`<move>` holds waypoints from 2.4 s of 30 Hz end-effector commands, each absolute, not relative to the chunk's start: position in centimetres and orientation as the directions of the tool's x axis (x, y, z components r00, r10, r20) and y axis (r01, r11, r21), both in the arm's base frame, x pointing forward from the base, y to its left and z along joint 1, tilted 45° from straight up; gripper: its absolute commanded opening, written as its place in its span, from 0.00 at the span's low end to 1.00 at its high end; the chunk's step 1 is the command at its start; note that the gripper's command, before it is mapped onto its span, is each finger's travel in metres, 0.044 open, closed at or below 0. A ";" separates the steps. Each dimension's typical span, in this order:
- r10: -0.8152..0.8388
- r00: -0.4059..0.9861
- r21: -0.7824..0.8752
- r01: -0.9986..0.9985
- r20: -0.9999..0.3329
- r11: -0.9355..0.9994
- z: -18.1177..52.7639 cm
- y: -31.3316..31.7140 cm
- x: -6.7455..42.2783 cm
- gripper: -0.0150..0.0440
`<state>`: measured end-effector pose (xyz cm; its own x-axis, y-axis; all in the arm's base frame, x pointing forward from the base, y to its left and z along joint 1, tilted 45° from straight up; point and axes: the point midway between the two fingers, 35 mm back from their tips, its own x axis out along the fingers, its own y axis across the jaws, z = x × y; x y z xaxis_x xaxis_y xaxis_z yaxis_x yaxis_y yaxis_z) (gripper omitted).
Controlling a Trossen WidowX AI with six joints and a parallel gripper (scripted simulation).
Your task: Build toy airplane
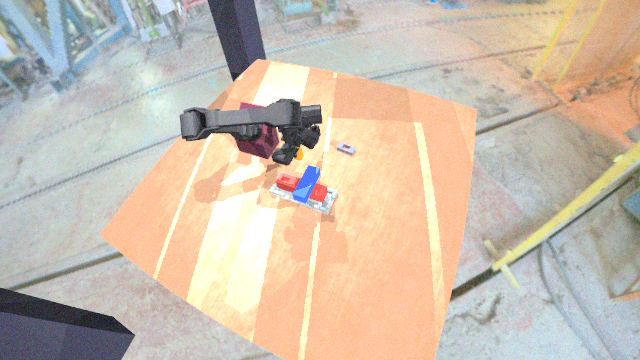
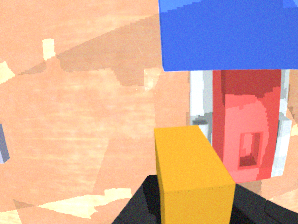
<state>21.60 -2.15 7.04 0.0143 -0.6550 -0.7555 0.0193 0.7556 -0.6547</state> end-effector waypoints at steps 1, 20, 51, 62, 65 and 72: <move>-0.665 0.016 -0.665 0.013 -0.746 0.747 7.6 -3.3 21.1 0.25; -0.702 0.007 -0.702 0.006 -0.712 0.712 9.8 -7.8 18.8 0.25; -0.701 0.007 -0.701 0.007 -0.713 0.713 8.9 -8.8 18.9 0.36; -0.702 0.007 -0.702 0.007 -0.712 0.713 7.7 -10.0 18.9 0.36; -0.702 0.007 -0.702 0.007 -0.712 0.712 7.4 -10.4 18.8 0.36; -0.703 0.007 -0.703 0.007 -0.711 0.711 7.0 -10.8 18.8 0.36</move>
